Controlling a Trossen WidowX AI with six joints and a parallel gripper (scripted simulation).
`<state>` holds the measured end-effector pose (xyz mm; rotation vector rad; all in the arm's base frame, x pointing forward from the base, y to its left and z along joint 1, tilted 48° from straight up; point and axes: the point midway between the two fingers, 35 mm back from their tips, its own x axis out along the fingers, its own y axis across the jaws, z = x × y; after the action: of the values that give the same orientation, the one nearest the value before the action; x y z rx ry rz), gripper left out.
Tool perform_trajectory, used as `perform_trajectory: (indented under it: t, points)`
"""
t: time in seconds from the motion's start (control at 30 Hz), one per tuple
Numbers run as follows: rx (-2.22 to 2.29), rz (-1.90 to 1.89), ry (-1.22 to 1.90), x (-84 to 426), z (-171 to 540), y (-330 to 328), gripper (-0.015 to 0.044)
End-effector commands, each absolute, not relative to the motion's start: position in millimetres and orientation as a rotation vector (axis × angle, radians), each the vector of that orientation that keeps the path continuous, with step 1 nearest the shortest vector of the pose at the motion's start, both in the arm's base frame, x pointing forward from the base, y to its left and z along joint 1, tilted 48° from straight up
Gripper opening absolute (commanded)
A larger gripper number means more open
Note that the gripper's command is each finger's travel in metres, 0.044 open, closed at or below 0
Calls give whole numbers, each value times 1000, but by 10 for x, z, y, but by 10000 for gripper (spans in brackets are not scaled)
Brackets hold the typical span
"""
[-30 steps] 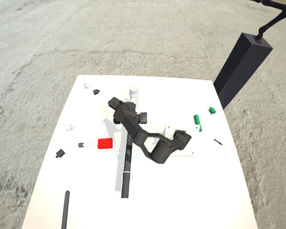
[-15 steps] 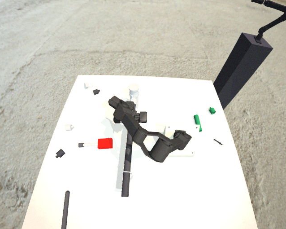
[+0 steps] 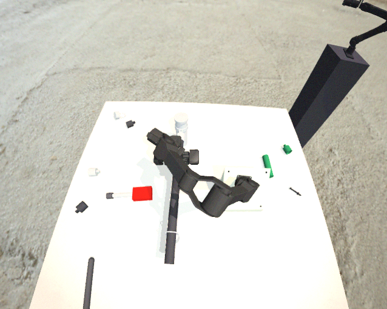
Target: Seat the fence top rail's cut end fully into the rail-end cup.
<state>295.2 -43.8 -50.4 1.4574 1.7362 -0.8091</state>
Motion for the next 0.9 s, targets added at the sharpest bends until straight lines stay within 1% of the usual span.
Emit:
perform_trajectory:
  t: [0.0, 0.6, 0.63, 0.87]
  points:
    - [1460, -814, 1712, 2990, -512, -518, 0]
    - [1460, -814, 1711, 2996, -557, -568, 0]
    - [1458, -809, 1737, 2960, -553, -485, 0]
    - [1458, -809, 1737, 2960, -553, -485, 0]
